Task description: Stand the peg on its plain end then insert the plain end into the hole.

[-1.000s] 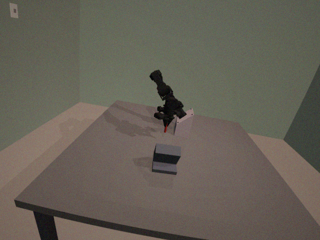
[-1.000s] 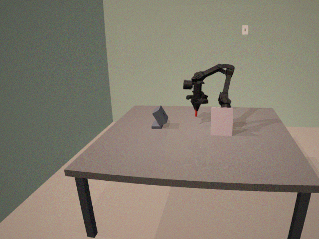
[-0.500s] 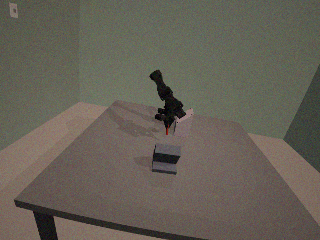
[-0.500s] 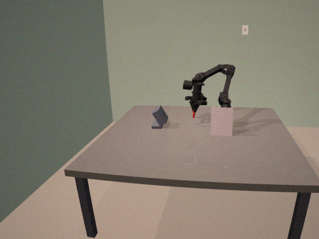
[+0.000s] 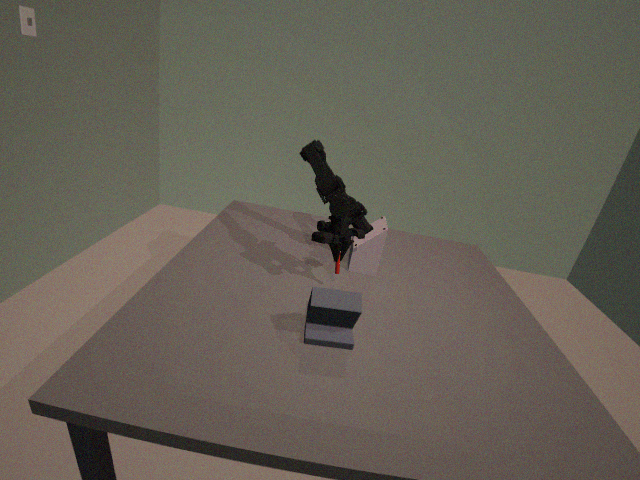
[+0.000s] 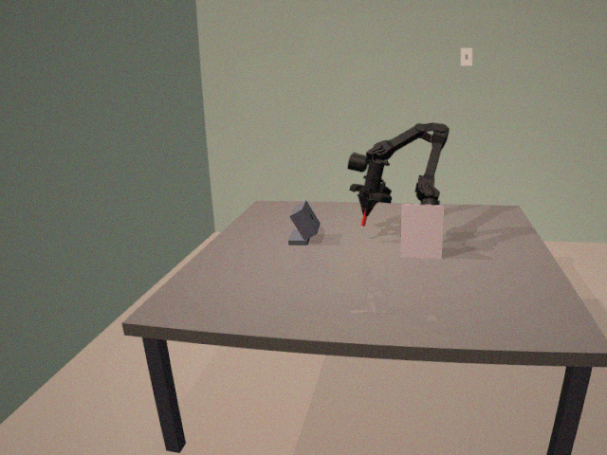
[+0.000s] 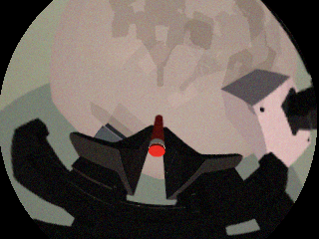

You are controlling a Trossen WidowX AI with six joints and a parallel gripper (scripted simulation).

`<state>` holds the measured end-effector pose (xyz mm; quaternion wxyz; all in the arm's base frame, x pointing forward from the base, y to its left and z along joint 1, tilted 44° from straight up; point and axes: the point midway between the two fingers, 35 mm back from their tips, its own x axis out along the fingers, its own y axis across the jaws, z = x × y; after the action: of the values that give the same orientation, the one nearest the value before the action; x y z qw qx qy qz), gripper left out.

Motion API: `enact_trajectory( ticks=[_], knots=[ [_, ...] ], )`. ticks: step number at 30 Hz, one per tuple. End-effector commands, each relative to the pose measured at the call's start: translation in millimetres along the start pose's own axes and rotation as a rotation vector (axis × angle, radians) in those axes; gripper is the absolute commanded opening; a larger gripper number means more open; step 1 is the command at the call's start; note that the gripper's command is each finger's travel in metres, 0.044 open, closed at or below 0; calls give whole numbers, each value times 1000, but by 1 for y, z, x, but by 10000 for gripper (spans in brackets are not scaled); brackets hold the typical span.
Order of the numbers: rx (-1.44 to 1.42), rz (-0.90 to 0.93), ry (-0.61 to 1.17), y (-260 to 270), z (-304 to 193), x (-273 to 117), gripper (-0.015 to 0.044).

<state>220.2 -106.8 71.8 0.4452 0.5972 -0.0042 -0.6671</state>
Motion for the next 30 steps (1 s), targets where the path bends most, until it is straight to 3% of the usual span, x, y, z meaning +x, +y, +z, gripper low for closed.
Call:
enact_trajectory(
  ticks=[1,30],
  knots=[
    [-6,7,30,0,-4,3,0],
    [-26,102,200,10,-27,11,0]
  ],
)
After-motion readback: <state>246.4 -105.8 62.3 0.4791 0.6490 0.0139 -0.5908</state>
